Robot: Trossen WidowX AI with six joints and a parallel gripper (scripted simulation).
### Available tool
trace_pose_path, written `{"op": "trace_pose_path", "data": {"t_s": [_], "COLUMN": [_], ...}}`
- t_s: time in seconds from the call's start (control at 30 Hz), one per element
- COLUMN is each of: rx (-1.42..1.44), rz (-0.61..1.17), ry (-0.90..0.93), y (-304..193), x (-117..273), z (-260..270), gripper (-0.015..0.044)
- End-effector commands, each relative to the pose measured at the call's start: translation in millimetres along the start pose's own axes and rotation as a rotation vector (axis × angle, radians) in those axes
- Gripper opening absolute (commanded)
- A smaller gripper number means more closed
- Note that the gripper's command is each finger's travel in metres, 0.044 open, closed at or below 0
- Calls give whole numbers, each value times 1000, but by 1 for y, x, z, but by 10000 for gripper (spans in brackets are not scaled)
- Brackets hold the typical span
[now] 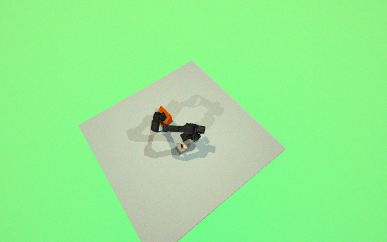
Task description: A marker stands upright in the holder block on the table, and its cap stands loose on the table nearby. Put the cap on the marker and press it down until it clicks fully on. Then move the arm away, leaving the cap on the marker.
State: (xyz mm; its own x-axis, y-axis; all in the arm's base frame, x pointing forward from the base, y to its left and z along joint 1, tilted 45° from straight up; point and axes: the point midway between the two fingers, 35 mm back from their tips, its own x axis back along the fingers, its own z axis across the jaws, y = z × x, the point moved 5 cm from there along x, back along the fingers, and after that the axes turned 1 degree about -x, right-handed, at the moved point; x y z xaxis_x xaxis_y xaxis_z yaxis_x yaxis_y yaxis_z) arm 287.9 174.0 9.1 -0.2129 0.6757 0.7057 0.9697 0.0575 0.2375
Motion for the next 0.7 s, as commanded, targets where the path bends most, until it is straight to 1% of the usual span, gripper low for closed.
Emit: {"op": "trace_pose_path", "data": {"t_s": [0.0,0.13,0.27,0.67], "rx": [-8,-8,-8,-8], "rz": [1,1,2,2], "ry": [7,6,6,6], "y": [0,0,1,23], "x": [13,24,28,58], "z": [-1,-1,-4,-52], "gripper": [0,0,0,0]}}
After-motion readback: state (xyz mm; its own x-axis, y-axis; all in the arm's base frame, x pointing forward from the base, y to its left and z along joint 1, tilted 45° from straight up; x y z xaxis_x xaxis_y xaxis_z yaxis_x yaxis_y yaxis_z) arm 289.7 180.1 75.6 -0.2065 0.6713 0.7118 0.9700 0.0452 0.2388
